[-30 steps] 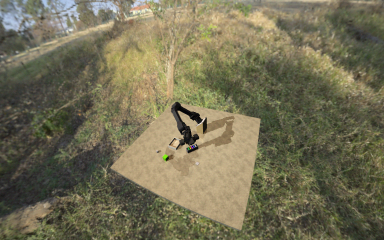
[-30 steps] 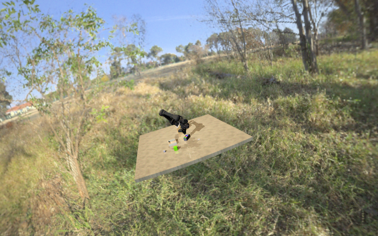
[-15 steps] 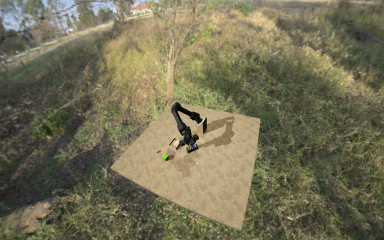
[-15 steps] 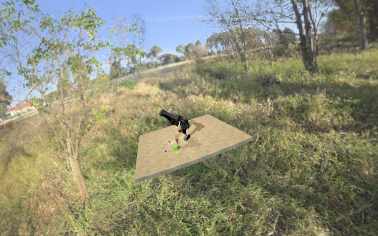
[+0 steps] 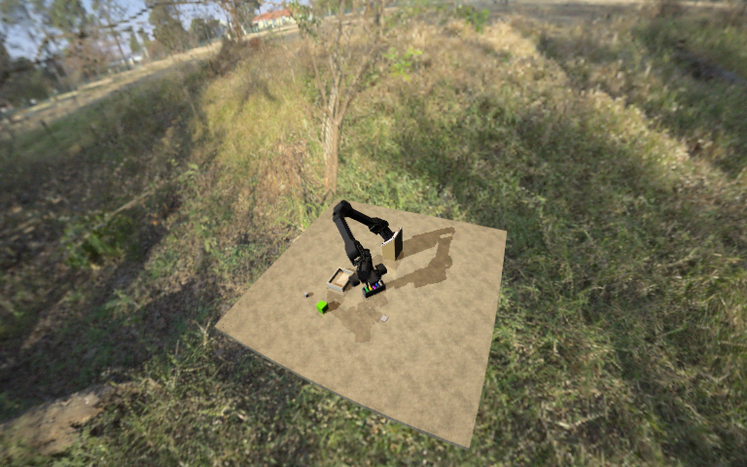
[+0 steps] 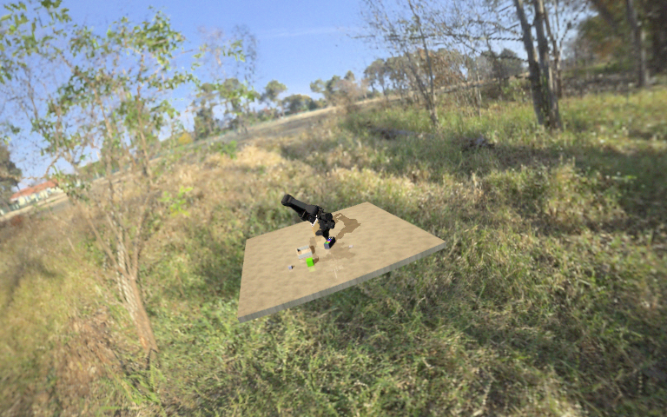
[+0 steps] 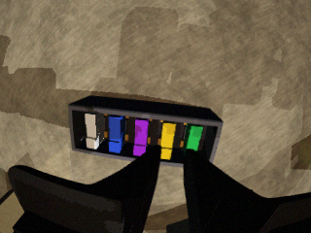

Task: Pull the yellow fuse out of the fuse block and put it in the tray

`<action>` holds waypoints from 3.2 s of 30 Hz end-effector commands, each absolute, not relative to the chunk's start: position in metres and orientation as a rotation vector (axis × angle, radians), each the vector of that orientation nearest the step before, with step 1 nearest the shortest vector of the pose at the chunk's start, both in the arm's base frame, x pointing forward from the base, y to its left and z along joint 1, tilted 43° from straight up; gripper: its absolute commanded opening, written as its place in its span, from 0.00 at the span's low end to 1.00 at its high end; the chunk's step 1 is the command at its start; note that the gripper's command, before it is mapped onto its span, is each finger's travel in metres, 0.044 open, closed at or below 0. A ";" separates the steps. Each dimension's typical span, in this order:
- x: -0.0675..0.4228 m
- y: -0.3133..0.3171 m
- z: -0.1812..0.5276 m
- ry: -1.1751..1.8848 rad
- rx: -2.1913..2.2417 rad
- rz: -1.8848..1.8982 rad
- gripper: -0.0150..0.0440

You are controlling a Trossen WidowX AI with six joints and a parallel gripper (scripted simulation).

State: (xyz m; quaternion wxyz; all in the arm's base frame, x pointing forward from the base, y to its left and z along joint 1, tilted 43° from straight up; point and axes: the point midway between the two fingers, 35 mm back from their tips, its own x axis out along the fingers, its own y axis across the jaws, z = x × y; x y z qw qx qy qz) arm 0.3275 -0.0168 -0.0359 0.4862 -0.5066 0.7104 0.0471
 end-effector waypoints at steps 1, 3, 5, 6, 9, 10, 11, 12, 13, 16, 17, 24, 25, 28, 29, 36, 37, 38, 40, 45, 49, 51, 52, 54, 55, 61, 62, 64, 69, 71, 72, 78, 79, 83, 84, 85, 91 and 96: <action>0.324 -0.022 -0.042 1.743 -1.240 0.118 0.38; 0.324 -0.023 -0.043 1.743 -1.240 0.118 0.38; 0.324 -0.025 -0.045 1.743 -1.240 0.118 0.38; 0.324 -0.025 -0.046 1.743 -1.240 0.118 0.38; 0.324 -0.027 -0.048 1.743 -1.240 0.117 0.38; 0.324 -0.027 -0.048 1.743 -1.240 0.117 0.38; 0.324 -0.027 -0.048 1.743 -1.240 0.117 0.38; 0.324 -0.027 -0.048 1.743 -1.240 0.117 0.38; 0.324 -0.027 -0.048 1.743 -1.240 0.117 0.38; 0.324 -0.027 -0.048 1.743 -1.240 0.117 0.38; 0.324 -0.027 -0.048 1.743 -1.240 0.117 0.38; 0.323 -0.028 -0.049 1.743 -1.240 0.117 0.38; 0.323 -0.029 -0.049 1.743 -1.240 0.117 0.38; 0.323 -0.030 -0.051 1.743 -1.240 0.117 0.38; 0.323 -0.031 -0.052 1.743 -1.240 0.117 0.38; 0.323 -0.034 -0.055 1.743 -1.241 0.117 0.38; 0.323 -0.034 -0.055 1.743 -1.241 0.117 0.38; 0.323 -0.034 -0.055 1.743 -1.241 0.117 0.38; 0.323 -0.034 -0.055 1.743 -1.241 0.117 0.38; 0.323 -0.034 -0.055 1.743 -1.241 0.117 0.38; 0.323 -0.034 -0.055 1.743 -1.241 0.117 0.38; 0.323 -0.034 -0.055 1.743 -1.241 0.117 0.38; 0.324 -0.034 -0.055 1.740 -1.234 0.116 0.37; 0.324 -0.034 -0.055 1.740 -1.234 0.116 0.35; 0.324 -0.034 -0.055 1.740 -1.234 0.116 0.33; 0.324 -0.034 -0.055 1.740 -1.234 0.116 0.27; 0.324 -0.034 -0.055 1.740 -1.234 0.116 0.26; 0.324 -0.034 -0.055 1.740 -1.234 0.116 0.25; 0.324 -0.032 -0.054 1.740 -1.235 0.116 0.25; 0.324 -0.032 -0.053 1.740 -1.235 0.116 0.25; 0.324 -0.031 -0.052 1.740 -1.235 0.116 0.25; 0.324 -0.029 -0.050 1.740 -1.235 0.117 0.25; 0.325 -0.029 -0.050 1.740 -1.235 0.117 0.25; 0.325 -0.028 -0.049 1.740 -1.235 0.117 0.25; 0.325 -0.027 -0.048 1.740 -1.235 0.117 0.25; 0.325 -0.027 -0.048 1.740 -1.235 0.117 0.25; 0.325 -0.025 -0.046 1.740 -1.236 0.117 0.25; 0.325 -0.023 -0.044 1.741 -1.236 0.118 0.25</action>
